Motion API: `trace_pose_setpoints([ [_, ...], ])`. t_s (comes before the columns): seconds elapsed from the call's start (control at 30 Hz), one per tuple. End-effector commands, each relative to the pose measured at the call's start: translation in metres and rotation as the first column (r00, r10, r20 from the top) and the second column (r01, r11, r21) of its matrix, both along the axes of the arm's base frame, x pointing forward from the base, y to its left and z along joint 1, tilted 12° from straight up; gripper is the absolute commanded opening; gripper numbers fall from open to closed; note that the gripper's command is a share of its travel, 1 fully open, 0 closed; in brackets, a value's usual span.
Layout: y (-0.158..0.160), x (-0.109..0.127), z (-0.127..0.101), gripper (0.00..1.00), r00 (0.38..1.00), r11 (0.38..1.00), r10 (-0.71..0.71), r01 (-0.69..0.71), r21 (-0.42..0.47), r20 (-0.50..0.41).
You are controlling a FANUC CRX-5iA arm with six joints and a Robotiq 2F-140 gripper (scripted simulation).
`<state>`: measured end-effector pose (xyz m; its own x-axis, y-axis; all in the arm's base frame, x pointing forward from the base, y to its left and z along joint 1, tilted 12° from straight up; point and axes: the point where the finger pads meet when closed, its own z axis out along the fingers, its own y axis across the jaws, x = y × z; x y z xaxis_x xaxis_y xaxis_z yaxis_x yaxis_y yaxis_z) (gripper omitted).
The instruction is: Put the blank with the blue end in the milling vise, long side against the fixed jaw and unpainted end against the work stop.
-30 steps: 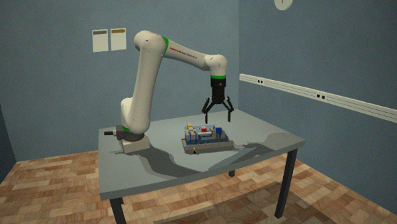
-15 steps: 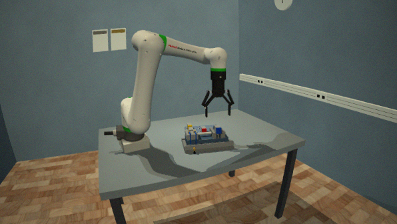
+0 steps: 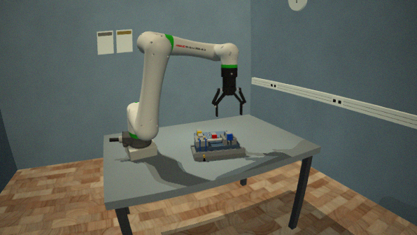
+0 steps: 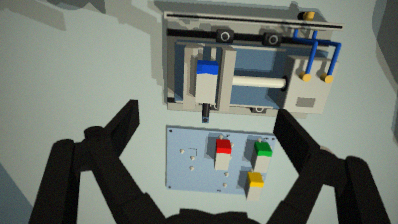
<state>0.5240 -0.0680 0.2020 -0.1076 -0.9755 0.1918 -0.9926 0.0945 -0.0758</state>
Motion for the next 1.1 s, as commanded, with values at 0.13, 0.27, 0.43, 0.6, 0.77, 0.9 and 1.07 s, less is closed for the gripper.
trace_pose_setpoints([
  [0.13,0.004,-0.001,0.018,1.00,1.000,1.000,0.000,0.000,0.000,0.001],
  [0.27,0.003,0.000,0.015,1.00,1.000,1.000,0.000,0.000,0.000,0.002],
  [0.43,0.002,0.000,0.012,1.00,1.000,1.000,0.000,0.000,0.000,0.001],
  [0.6,0.002,0.000,0.010,1.00,1.000,1.000,0.000,0.000,0.000,0.001],
  [0.77,0.002,0.000,0.009,1.00,1.000,1.000,0.000,0.000,0.000,0.001],
  [0.9,0.001,0.000,0.007,1.00,1.000,1.000,0.000,0.000,0.000,0.001],
  [1.07,0.001,0.000,0.005,1.00,1.000,1.000,0.000,0.000,0.000,0.001],
])
